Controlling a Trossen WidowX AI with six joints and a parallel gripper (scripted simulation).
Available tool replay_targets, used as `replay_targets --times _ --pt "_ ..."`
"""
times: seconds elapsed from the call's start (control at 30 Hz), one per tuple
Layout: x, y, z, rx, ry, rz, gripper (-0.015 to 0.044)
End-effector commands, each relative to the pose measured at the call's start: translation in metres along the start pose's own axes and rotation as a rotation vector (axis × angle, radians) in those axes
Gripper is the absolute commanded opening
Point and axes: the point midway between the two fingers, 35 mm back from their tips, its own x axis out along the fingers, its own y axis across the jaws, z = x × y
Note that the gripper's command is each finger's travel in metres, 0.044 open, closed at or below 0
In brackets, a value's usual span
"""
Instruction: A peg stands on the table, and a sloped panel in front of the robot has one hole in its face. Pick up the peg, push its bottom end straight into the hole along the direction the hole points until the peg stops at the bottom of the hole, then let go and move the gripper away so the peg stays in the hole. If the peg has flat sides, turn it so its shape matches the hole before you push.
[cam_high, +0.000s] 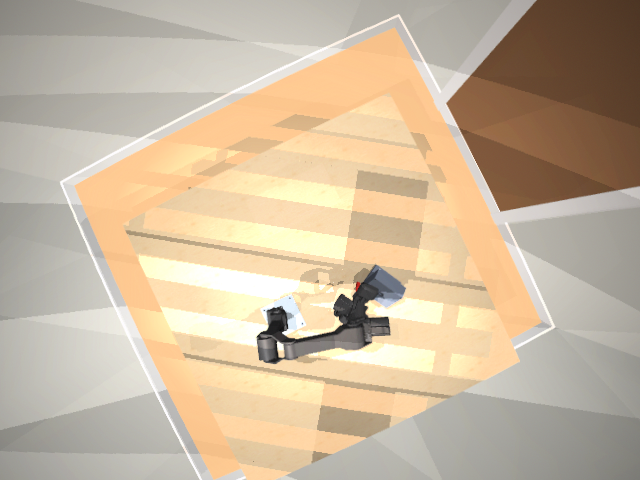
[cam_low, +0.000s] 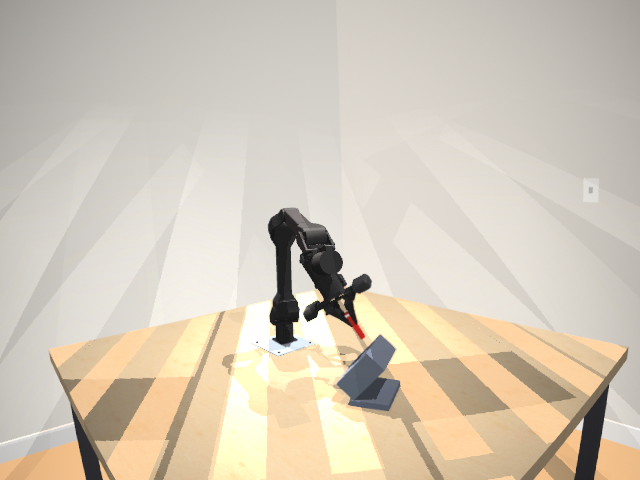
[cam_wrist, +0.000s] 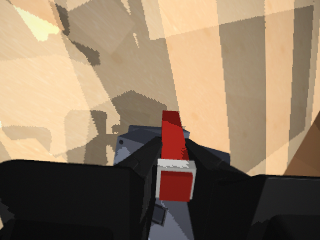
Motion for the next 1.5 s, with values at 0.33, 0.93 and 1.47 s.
replay_targets --times 0.33,0.93,1.47 --pt "-0.009 0.008 -0.011 0.022 0.02 -0.056 0.0" --pt "-0.022 0.018 -0.027 0.049 0.057 -0.127 0.0" --pt "-0.036 0.029 -0.039 0.07 0.096 -0.189 0.0"
